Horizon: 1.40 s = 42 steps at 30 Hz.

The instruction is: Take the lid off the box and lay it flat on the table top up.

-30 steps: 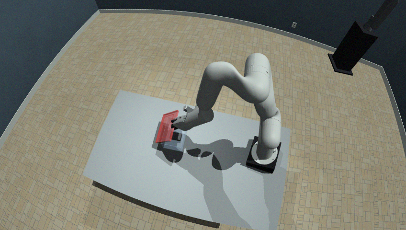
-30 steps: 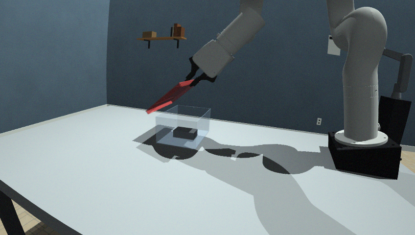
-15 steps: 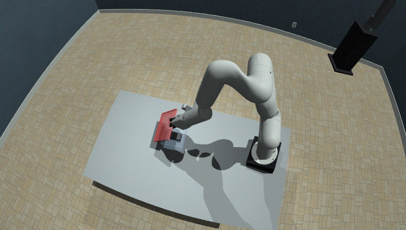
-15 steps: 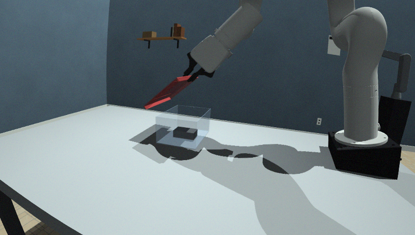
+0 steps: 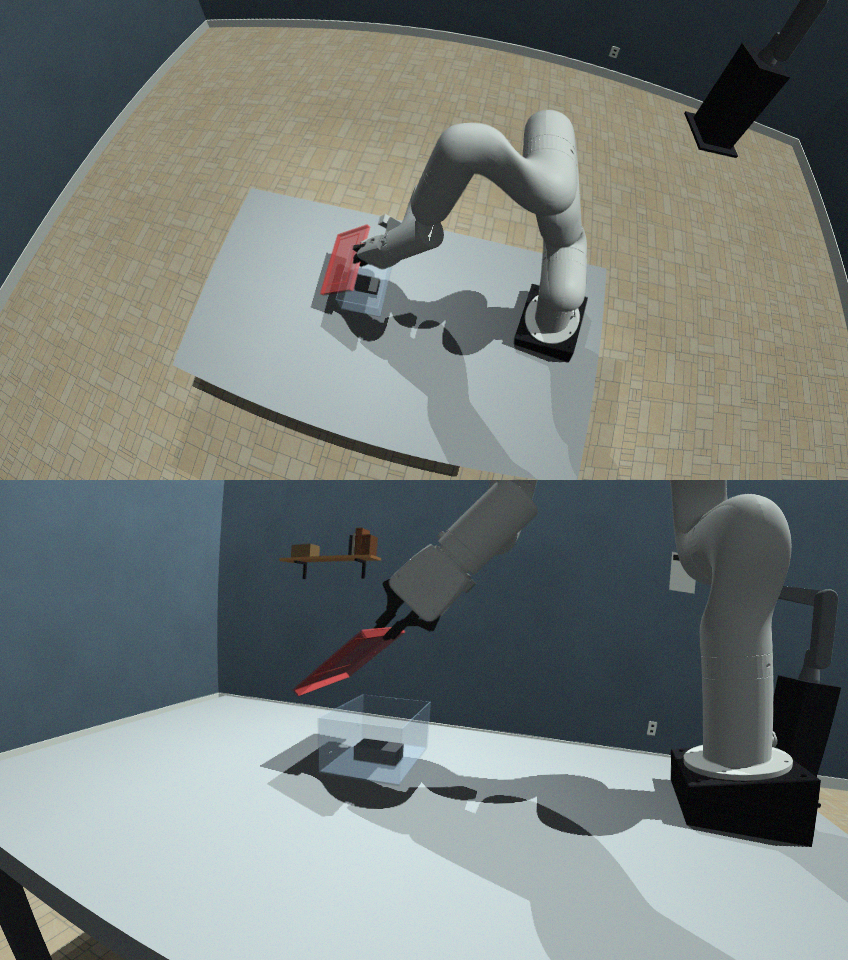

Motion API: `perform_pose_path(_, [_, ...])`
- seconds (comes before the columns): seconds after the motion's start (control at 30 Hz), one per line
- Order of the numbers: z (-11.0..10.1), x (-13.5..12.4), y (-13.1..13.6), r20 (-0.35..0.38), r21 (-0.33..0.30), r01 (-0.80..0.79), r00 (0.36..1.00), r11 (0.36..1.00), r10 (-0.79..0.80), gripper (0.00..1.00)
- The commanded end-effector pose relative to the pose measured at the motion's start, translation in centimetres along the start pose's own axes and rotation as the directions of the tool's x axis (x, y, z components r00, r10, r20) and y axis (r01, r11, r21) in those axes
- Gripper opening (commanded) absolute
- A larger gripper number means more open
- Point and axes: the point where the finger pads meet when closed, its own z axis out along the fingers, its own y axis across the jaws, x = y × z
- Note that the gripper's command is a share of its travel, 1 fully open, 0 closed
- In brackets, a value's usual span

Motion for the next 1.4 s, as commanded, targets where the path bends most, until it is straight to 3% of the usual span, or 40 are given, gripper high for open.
perform_pose_path(0.0, [0.0,0.0,-0.1,0.000,0.002,0.000,1.000,1.000,0.000,0.00])
perform_pose_path(0.93, [-0.3,-2.0,0.2,0.000,0.002,0.000,1.000,1.000,0.000,0.00])
perform_pose_path(1.37, [-0.7,-4.6,0.6,0.000,0.002,0.000,1.000,1.000,0.000,0.00])
